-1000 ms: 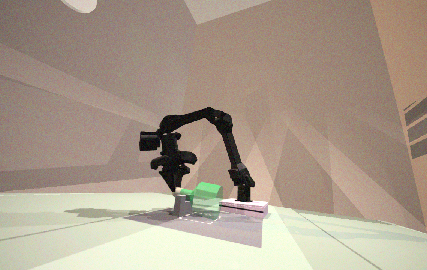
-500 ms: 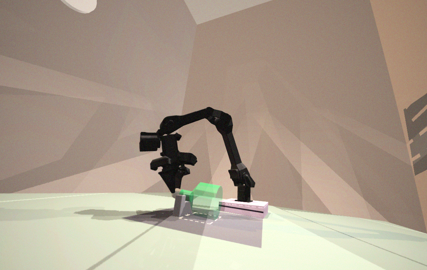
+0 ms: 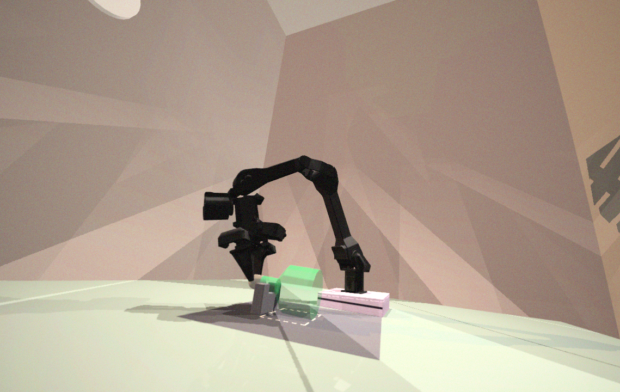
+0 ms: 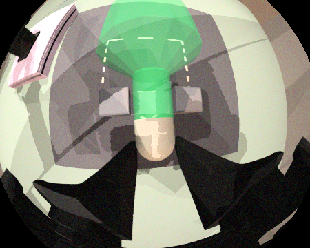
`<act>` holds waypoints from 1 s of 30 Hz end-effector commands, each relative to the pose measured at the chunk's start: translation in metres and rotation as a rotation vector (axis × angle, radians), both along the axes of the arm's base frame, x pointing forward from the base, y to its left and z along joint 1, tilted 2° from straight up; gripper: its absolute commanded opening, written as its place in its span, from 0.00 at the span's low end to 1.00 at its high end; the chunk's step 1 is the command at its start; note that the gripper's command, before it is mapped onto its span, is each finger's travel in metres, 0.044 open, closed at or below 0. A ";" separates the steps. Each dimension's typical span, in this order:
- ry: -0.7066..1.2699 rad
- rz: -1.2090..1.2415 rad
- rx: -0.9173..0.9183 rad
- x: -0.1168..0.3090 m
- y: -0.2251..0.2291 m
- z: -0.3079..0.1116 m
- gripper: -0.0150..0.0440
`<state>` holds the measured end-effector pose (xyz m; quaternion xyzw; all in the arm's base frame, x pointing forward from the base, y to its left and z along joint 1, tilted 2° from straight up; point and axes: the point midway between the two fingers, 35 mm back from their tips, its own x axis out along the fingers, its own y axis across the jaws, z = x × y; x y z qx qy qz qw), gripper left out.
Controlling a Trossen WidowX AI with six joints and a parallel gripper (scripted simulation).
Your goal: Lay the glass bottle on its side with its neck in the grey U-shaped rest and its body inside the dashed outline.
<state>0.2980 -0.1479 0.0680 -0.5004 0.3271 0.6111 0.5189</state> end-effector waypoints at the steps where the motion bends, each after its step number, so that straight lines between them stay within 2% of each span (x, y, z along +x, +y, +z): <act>1: 0.000 0.000 0.001 0.000 0.000 0.000 0.47; 8: 0.000 0.000 0.001 0.000 0.000 0.000 0.47; 20: 0.000 0.000 0.001 0.000 0.000 0.000 1.00; 23: 0.011 -0.007 -0.062 0.000 0.003 0.010 1.00; 28: 0.008 -0.063 -0.311 -0.002 0.013 0.053 1.00; 30: 0.000 -0.077 -0.354 -0.003 0.015 0.061 1.00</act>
